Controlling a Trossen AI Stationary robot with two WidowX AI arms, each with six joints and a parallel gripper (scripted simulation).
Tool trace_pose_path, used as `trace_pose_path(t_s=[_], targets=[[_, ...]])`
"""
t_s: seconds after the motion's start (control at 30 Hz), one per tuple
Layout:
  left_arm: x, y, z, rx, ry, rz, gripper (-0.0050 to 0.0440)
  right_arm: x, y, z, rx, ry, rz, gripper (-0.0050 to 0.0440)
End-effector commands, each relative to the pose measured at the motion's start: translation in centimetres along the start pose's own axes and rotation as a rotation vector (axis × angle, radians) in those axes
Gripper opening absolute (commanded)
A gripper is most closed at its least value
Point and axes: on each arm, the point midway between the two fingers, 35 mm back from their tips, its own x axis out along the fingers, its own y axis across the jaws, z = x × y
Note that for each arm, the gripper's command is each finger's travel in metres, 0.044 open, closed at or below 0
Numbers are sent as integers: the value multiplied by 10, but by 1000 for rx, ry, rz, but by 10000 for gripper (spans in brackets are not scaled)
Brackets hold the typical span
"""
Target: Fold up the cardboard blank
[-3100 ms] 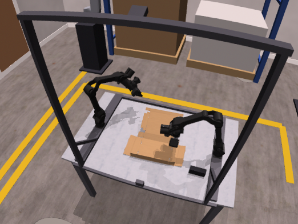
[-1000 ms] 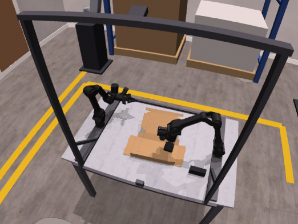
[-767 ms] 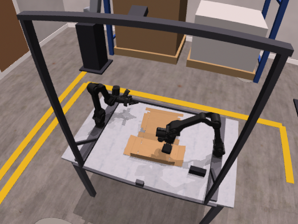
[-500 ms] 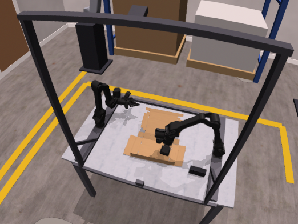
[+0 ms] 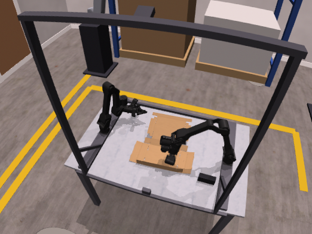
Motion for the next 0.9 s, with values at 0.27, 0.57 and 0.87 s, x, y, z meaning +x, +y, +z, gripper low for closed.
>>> trace_pose_path(t_s=[0.27, 0.57, 0.87], targets=[[1, 0, 0, 1, -6, -2, 0, 2, 3, 6, 6, -36, 16, 195], [1, 0, 0, 0, -3, -1, 0, 13, 3, 4, 6, -36, 16, 195], [1, 0, 0, 0, -3, -1, 0, 28, 3, 1, 6, -36, 16, 195]])
